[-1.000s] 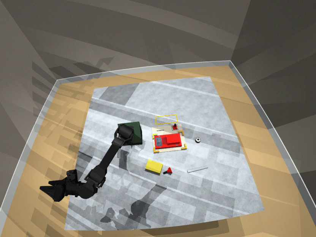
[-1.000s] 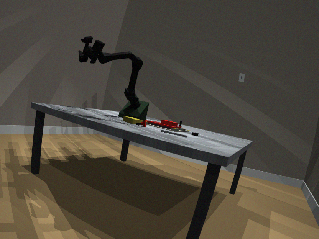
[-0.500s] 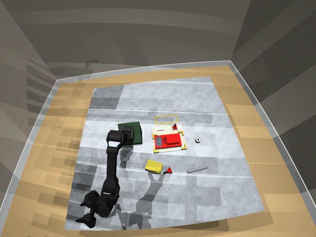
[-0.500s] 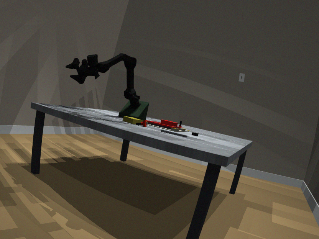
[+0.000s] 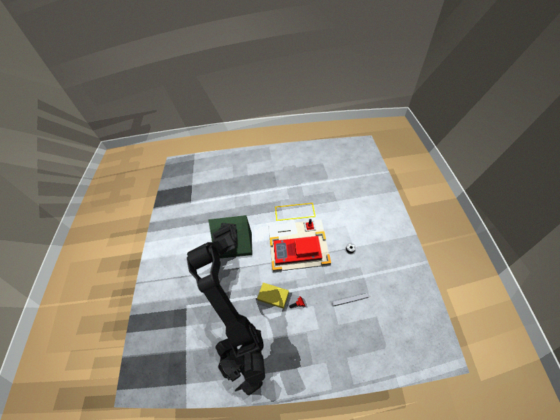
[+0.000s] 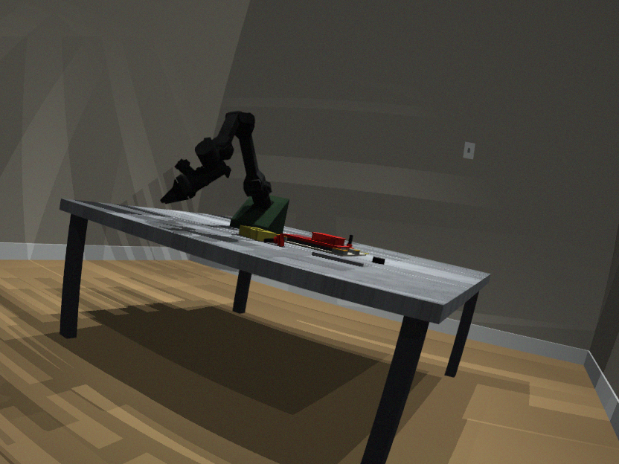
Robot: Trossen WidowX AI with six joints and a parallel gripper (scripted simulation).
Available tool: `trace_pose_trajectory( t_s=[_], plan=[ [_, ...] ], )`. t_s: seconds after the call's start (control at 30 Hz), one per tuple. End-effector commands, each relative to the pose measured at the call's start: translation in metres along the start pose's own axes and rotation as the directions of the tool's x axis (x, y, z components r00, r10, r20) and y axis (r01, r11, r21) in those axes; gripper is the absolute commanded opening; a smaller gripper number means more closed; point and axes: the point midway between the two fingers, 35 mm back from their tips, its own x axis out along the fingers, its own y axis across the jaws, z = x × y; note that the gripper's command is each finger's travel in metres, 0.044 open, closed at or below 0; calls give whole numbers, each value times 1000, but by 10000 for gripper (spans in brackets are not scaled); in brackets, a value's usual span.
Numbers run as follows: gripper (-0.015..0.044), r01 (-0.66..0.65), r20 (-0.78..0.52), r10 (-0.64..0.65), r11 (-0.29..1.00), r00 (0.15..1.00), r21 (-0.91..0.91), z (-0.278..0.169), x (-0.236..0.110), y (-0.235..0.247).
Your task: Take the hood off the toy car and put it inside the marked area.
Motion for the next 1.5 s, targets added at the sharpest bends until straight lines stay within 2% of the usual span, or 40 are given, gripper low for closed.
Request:
trace_pose_trajectory(
  t_s=[0.0,0.17,0.37,0.57,0.7,0.87,1.07,1.17,1.47],
  plan=[
    [440,-84,-158,55,979,986,-183,-59,-31,15],
    [440,-243,-349,100,887,932,-394,-131,-84,24],
    [440,-466,-541,114,672,833,-575,-203,-161,17],
    [440,-671,-687,76,318,722,-670,-259,-249,-15],
    [440,-750,-749,30,34,662,-661,-284,-305,-48],
    [440,-735,-778,-46,-370,626,-569,-301,-368,-107],
    [440,-531,-763,-93,-771,639,-351,-298,-424,-182],
    [440,-498,-759,-94,-805,644,-322,-299,-433,-191],
    [440,-498,-760,-94,-805,644,-322,-301,-431,-191]
  ],
)
